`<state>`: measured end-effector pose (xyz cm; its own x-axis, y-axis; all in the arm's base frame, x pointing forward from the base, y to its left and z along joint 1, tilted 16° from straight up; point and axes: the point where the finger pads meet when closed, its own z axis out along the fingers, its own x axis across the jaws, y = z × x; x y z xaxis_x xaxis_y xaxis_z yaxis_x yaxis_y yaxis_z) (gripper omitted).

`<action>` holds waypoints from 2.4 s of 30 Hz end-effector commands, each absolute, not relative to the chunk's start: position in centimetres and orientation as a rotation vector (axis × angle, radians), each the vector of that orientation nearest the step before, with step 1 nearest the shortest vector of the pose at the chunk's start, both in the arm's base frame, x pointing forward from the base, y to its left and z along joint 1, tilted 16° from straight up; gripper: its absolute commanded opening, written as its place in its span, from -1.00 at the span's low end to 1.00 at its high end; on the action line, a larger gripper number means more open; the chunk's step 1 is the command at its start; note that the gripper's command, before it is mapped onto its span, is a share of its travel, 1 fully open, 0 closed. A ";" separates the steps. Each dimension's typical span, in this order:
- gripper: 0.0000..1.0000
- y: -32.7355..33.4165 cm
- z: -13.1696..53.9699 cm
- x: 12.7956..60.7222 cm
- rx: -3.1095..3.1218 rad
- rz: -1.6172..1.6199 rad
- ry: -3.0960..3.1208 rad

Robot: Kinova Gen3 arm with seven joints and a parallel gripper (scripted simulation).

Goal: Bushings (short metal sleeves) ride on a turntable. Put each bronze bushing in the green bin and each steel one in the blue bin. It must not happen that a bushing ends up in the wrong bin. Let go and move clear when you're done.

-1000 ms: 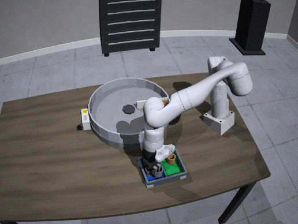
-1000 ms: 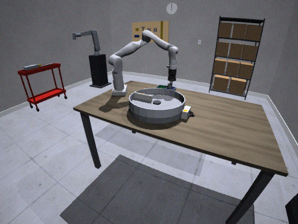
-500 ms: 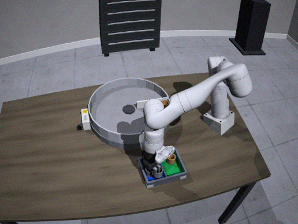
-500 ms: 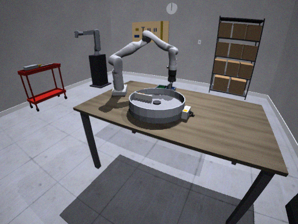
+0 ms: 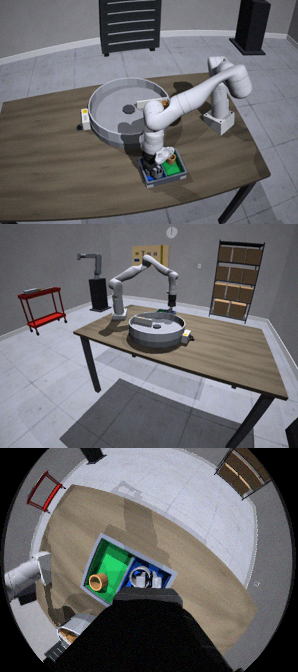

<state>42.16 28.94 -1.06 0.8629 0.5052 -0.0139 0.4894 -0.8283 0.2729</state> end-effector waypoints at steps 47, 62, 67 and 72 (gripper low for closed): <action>-1.00 28.4 -3.3 42.5 2.770 0.088 0.755; -0.05 28.4 -3.3 42.5 2.770 0.088 0.754; -0.05 28.4 -3.3 42.5 2.770 0.088 0.754; -0.05 28.4 -3.3 42.5 2.770 0.088 0.754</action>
